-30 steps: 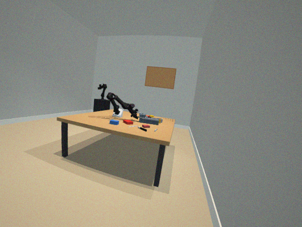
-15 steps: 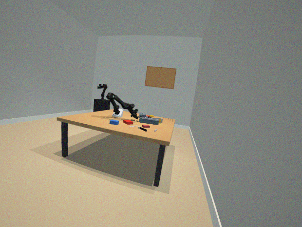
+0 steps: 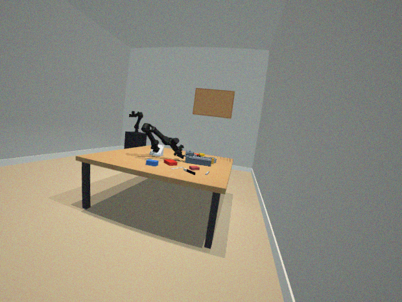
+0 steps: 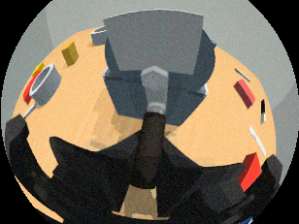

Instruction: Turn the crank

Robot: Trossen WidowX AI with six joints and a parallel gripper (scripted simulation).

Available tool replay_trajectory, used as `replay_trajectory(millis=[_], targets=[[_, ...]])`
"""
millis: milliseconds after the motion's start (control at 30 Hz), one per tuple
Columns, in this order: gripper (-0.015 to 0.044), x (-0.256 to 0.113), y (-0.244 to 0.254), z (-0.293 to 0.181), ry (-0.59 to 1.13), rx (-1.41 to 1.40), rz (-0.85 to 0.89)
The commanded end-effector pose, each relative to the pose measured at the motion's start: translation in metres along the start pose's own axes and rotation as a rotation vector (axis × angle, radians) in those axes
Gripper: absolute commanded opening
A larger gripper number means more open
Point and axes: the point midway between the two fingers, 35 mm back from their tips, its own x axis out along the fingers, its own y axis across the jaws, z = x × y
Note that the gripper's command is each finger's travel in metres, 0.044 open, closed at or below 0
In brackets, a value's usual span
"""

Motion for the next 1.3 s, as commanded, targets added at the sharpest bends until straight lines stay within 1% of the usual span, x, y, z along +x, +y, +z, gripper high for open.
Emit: replay_trajectory(millis=[0, 1267], targets=[[0.0, -0.001, -0.009, 0.001, 0.001, 0.009, -0.025], [0.0, -0.01, -0.021, 0.008, 0.001, 0.01, -0.025]])
